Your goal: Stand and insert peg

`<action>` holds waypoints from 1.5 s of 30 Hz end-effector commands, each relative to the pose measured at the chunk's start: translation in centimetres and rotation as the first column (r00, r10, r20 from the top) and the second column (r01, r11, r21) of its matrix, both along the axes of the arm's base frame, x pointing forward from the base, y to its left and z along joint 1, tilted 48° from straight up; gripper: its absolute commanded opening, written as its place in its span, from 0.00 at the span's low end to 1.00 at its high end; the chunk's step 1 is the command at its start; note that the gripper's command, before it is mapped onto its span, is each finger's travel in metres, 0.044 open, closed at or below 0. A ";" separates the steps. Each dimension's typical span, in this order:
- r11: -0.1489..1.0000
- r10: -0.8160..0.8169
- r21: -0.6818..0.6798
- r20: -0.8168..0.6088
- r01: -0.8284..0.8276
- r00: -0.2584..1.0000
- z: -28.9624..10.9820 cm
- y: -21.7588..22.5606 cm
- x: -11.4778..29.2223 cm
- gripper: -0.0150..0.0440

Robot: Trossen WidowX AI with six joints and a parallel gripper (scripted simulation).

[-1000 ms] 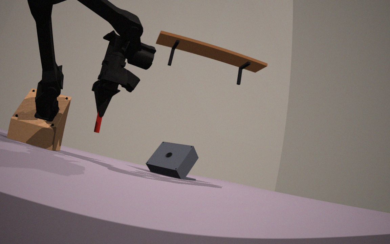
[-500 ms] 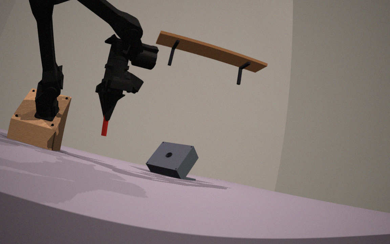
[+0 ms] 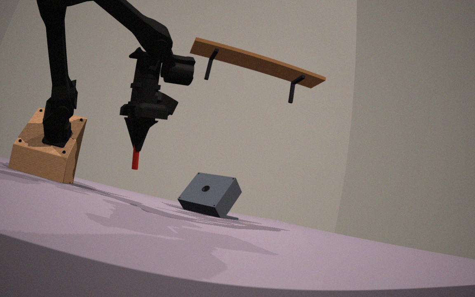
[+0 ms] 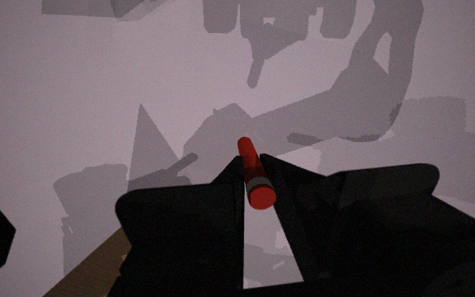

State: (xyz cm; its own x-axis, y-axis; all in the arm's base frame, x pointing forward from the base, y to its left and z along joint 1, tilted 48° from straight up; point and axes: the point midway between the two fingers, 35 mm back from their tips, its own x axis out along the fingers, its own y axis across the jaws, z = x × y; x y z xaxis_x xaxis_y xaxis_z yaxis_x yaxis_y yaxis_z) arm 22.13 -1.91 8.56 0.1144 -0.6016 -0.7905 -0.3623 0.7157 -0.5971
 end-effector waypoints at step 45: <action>0.925 0.314 0.196 0.097 -0.327 0.945 -4.4 3.8 5.0 0.25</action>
State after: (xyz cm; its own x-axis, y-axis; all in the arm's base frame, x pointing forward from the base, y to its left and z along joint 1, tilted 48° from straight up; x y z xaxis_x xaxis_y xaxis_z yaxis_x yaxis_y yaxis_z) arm 26.98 1.67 4.76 0.3191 -0.3680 -0.8733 -0.5360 0.6899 -0.4866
